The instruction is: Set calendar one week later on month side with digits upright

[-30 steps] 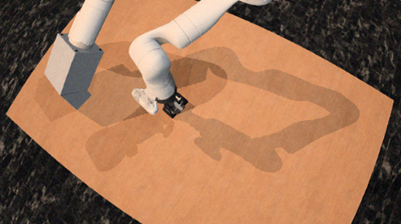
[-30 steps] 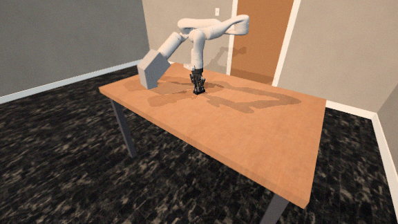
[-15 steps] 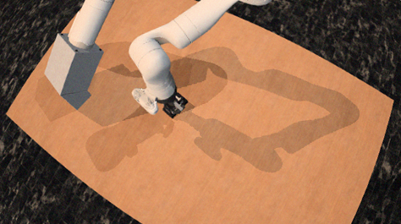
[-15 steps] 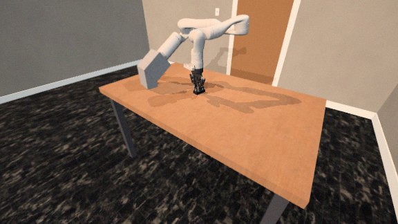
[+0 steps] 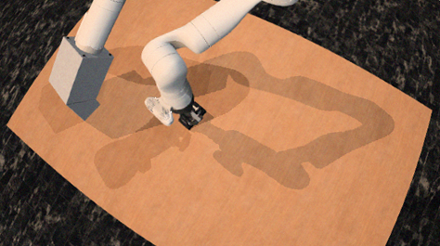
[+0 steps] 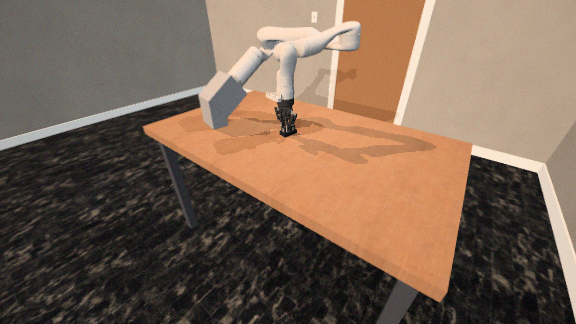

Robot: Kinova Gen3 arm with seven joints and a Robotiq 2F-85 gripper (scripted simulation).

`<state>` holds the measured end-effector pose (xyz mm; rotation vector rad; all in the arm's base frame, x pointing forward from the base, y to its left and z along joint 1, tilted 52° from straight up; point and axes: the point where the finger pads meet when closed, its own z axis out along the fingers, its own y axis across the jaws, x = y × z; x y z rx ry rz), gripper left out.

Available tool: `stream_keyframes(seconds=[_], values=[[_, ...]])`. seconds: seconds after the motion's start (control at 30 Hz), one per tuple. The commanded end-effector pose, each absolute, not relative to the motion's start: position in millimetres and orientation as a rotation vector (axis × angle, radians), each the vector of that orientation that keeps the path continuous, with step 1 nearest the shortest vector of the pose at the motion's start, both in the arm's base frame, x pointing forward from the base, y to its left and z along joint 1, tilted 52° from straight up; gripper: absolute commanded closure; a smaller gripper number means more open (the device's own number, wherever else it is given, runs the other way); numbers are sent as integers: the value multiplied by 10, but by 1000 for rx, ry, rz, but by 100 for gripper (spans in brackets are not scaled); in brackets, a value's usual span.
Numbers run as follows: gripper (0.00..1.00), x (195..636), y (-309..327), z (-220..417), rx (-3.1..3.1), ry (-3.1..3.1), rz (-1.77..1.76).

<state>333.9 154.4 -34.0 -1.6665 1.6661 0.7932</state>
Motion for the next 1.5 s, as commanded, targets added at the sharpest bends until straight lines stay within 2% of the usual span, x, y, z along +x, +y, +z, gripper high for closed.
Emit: stream_keyframes(seconds=[0.0, 0.9, 0.93, 1.07, 1.1, 1.17, 1.3, 1.47], values=[[74, 3343, 1538, -338, -1666, 1667, 791], [74, 3343, 1538, -338, -1666, 1667, 791], [70, 3343, 1538, -338, -1666, 1667, 791], [70, 3343, 1538, -338, -1666, 1667, 791], [66, 3343, 1538, -338, -1666, 1667, 791], [66, 3343, 1538, -338, -1666, 1667, 791], [58, 3343, 1538, -338, -1666, 1667, 791], [54, 3343, 1538, -338, -1666, 1667, 791]])
